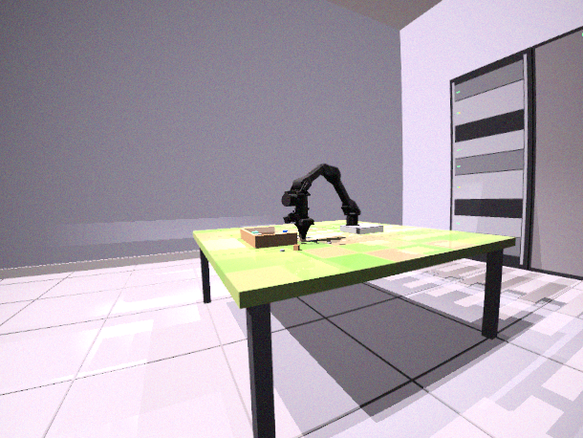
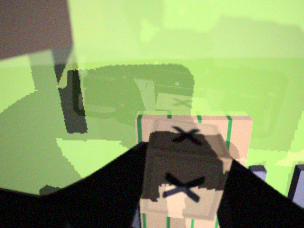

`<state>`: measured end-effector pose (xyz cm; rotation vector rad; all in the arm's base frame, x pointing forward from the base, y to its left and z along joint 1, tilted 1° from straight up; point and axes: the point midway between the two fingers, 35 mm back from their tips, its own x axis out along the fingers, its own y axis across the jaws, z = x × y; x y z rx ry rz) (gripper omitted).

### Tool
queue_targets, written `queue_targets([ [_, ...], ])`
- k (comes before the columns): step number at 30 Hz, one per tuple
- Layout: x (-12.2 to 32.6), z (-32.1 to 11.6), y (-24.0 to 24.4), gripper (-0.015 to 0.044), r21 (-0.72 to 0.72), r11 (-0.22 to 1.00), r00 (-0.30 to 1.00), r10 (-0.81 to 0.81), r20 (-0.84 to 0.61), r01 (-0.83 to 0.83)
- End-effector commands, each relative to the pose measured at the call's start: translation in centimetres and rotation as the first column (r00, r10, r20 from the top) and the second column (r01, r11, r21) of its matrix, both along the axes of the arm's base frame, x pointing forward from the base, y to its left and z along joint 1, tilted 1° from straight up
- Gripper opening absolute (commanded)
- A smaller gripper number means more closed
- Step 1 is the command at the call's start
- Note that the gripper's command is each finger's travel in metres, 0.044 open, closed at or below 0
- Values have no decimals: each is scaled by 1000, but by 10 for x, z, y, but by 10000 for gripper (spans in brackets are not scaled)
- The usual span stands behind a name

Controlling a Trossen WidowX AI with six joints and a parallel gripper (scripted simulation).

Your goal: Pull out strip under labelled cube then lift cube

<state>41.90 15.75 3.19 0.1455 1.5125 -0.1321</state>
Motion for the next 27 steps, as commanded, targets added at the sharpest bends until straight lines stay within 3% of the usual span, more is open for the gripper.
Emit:
queue_targets([
  [1,0,0,0,46,0,1000,1000,0,1,0],
  [3,-2,2,-1,0,0,1000,1000,0,1,0],
  [27,-73,39,-27,0,2,1000,1000,5,-6,-5],
])
